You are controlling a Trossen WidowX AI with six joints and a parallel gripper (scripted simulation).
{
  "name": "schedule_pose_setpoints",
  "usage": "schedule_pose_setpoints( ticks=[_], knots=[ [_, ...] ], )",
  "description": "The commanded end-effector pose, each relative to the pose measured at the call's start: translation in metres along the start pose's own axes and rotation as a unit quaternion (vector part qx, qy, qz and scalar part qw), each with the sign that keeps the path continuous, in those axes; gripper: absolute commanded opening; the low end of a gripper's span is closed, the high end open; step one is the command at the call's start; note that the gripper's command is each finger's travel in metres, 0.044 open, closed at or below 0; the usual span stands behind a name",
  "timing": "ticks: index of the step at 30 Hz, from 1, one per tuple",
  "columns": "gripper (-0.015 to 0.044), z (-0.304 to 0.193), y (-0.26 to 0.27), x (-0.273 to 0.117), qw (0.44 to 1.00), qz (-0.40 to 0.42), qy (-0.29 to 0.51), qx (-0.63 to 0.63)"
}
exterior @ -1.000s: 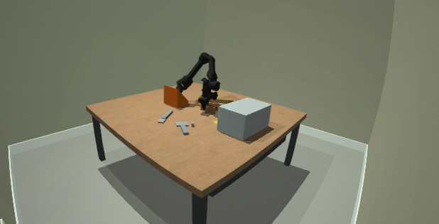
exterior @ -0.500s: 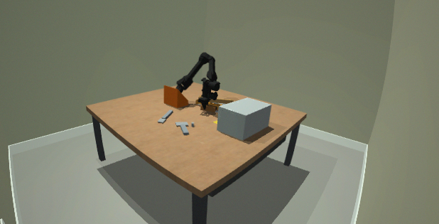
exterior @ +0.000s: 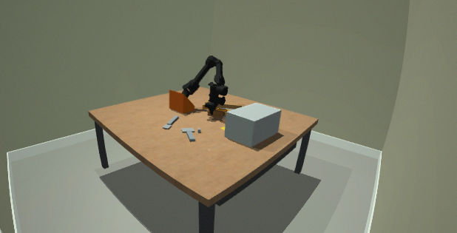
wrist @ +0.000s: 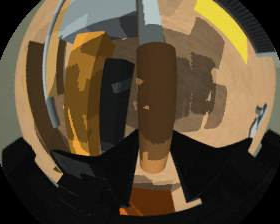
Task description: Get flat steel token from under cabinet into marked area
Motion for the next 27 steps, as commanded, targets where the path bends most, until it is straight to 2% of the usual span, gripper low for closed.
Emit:
schedule_pose_setpoints(
  ticks=[1, 27],
  knots=[
    [0.0, 0.0008, 0.0008, -0.0009, 1.0, -0.001, -0.001, 0.015],
    [0.0, 0.0043, 0.0107, -0.0019, 0.995, -0.001, -0.001, 0.098]
  ],
)
Point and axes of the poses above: the point midway between the two fingers, 35 mm back from their tips, its own x axis out along the fingers, its own y axis across the jaws, z = x × y, the point moved 2 cm from there along -x, back along the fingers, and after that the axes turned 3 degrees about x, right-handed, at the moved point
